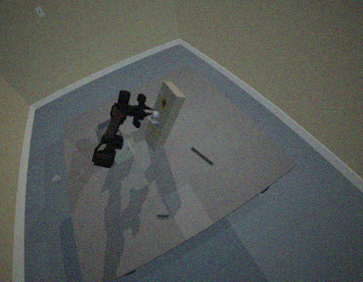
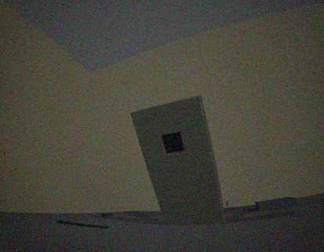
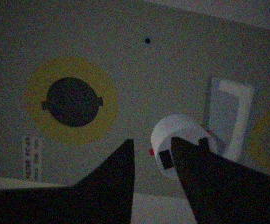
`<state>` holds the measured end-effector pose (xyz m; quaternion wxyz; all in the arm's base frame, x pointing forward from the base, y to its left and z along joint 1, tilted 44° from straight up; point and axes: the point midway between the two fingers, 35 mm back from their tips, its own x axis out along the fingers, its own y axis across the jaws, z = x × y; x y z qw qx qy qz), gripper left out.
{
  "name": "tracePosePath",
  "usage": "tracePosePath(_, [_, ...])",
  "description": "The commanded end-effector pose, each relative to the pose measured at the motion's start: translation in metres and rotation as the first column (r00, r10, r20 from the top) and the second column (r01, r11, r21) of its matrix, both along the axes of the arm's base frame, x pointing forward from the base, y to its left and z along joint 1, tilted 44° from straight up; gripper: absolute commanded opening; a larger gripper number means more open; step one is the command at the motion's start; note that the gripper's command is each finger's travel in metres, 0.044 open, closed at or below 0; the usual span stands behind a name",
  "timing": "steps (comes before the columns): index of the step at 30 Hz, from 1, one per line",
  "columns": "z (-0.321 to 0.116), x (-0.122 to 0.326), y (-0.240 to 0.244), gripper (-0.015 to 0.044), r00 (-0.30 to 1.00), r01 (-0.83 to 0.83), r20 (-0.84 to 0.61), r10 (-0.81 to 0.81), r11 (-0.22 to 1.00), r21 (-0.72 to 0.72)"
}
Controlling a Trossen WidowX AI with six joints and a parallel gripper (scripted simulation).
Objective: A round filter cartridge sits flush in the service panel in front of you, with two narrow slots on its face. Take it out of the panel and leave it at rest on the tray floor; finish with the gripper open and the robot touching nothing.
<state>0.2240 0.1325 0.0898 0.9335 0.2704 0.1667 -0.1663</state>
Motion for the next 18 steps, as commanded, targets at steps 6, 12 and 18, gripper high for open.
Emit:
tracePosePath(6, [0.042,0.021,0.044,0.0115,1.0,-0.002,0.006,0.002,1.0,0.013])
tracePosePath(12, [0.064,0.016,0.066,0.0247,1.0,-0.002,0.003,0.002,1.0,0.019])
tracePosePath(18, [0.095,0.005,0.091,0.0404,1.0,-0.006,0.008,0.006,1.0,0.024])
